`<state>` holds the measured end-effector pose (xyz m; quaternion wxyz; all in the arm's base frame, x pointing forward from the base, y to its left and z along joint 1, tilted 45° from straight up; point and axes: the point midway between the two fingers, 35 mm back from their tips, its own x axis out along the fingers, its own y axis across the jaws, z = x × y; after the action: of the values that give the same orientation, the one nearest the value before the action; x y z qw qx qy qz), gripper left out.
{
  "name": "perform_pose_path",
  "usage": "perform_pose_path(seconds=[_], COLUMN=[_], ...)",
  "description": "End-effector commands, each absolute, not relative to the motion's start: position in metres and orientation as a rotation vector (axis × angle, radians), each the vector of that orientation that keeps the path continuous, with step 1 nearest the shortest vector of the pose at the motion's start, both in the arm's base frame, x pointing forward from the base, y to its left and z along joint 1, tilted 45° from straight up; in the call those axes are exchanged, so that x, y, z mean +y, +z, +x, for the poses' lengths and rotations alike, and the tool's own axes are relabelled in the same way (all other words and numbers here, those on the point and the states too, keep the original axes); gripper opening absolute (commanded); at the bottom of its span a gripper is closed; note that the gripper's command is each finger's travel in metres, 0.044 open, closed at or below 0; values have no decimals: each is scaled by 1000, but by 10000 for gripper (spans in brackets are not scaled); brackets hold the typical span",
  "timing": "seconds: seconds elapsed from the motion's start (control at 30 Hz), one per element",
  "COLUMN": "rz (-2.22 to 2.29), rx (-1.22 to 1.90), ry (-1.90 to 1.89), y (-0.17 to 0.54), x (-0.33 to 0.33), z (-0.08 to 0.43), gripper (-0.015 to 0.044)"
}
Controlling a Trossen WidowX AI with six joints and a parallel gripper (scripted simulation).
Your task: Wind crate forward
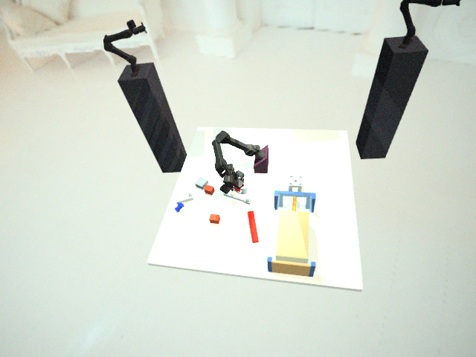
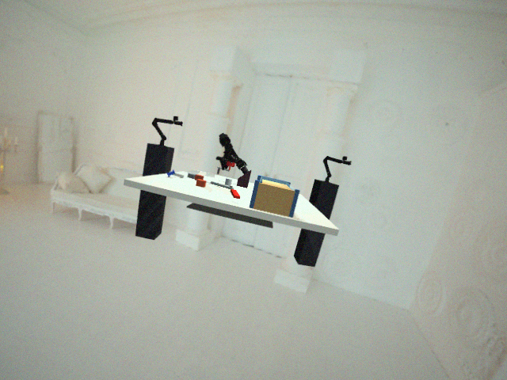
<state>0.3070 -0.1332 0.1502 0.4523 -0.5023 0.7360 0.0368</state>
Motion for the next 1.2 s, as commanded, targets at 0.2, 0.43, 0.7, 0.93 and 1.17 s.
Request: perform_pose_path(seconds=[0.2,0.43,0.7,0.93,1.17], rz=[-1093,-963,-823,-700,-578], rx=[1760,1715,1668,1624,1575], ry=[-38,-154,-280,-396,-514], y=[128,111,90,73,56], x=[-101,-74,-41,-13,15], z=[321,331,338,341,341], gripper=[0,0,0,0,0])
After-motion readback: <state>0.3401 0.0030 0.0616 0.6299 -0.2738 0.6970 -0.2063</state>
